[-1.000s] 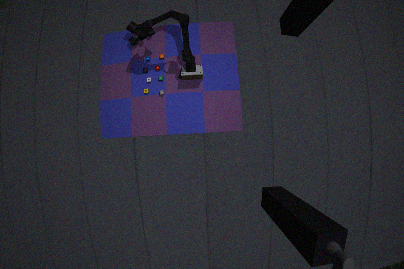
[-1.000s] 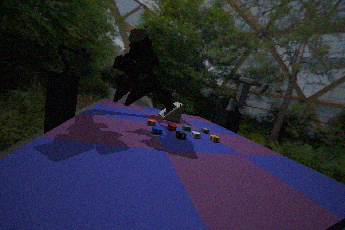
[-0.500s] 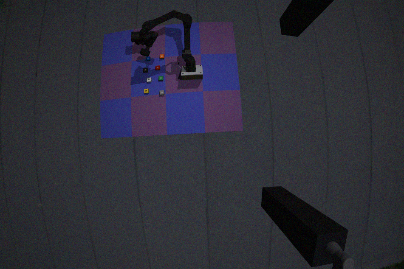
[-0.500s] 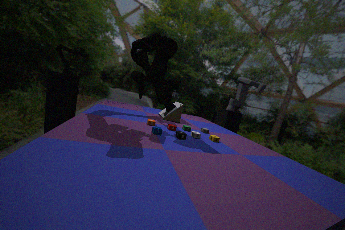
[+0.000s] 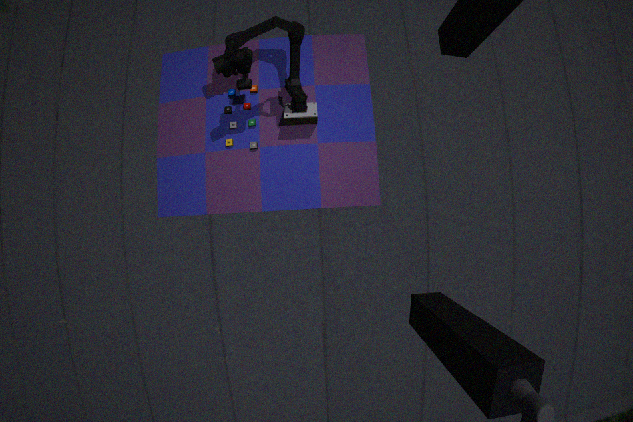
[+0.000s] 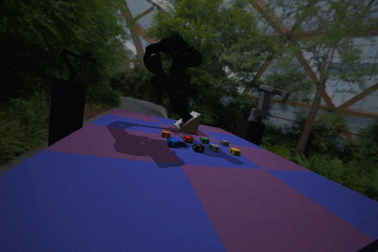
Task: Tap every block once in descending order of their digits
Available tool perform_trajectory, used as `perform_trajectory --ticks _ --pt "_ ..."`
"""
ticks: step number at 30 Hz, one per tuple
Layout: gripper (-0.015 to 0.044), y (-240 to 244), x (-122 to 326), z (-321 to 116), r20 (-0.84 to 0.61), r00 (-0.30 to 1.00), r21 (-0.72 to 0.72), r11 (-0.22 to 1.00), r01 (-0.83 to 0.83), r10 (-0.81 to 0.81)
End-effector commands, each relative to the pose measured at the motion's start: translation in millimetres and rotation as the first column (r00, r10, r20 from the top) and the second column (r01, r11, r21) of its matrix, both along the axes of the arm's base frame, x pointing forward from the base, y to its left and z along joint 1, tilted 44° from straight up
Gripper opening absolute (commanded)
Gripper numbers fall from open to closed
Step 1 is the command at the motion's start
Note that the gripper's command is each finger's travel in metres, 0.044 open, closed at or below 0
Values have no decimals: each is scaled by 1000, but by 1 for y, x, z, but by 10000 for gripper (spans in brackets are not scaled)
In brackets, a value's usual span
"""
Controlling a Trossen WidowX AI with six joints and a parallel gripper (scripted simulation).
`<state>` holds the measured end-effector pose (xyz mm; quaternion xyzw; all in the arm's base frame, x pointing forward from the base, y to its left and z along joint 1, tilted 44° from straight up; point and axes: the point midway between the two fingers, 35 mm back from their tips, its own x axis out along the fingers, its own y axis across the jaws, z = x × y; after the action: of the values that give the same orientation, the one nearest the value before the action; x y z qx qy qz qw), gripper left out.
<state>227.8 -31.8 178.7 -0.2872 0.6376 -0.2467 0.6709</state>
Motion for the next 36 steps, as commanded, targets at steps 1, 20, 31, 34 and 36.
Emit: perform_trajectory --ticks 1,20,31,34,36 --pt "400 1 -3 0 -18 1000 1 1000 -7 7" --pt "400 24 12 -21 -17 1000 6 1000 -8 8" --pt "400 70 28 -64 -16 1000 4 1000 -6 6" --pt "400 70 28 -64 -16 1000 4 1000 -6 6" --pt "400 70 28 -64 -16 1000 4 1000 -6 6"
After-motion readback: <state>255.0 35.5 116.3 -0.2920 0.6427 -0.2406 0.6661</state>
